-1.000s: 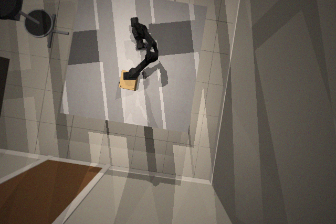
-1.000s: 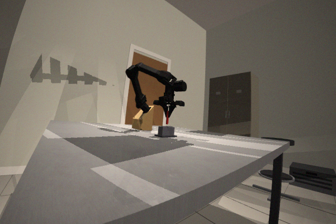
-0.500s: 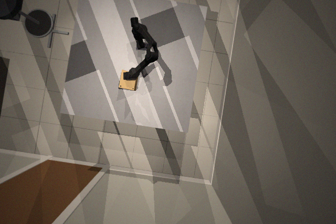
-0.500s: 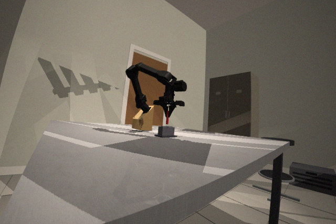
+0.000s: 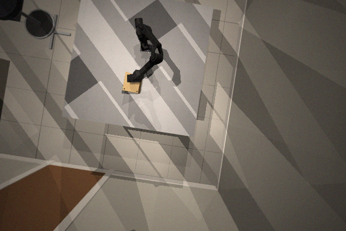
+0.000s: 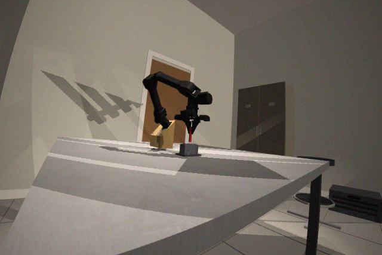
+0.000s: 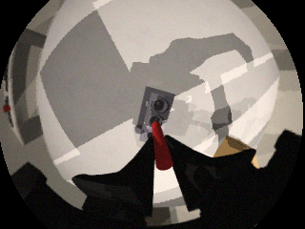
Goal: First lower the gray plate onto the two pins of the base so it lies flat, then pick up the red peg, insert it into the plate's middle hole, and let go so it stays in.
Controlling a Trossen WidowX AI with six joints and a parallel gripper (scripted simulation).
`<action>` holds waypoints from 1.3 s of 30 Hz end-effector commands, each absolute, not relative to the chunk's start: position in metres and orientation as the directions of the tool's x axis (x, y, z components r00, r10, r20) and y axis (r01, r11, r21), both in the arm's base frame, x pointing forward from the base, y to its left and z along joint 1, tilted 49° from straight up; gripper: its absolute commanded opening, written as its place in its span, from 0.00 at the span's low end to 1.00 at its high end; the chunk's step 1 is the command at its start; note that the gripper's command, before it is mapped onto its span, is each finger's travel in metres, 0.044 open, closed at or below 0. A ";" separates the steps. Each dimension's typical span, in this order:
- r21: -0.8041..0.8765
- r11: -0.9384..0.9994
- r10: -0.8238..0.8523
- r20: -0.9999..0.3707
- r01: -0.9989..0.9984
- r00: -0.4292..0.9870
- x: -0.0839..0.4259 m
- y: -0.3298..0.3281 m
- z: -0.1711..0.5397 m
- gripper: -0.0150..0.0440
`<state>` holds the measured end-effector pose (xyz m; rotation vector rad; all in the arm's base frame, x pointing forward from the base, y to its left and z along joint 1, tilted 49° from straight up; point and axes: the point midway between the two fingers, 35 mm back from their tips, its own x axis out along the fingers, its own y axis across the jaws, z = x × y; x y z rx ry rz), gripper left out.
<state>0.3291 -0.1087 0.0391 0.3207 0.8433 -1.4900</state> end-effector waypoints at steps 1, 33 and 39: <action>-0.309 0.107 -0.741 -0.659 0.945 -0.131 0.328 -0.113 0.035 0.25; -0.305 0.103 -0.739 -0.660 0.947 -0.132 0.327 -0.120 0.030 0.25; -0.304 0.101 -0.739 -0.660 0.947 -0.133 0.327 -0.120 0.030 0.25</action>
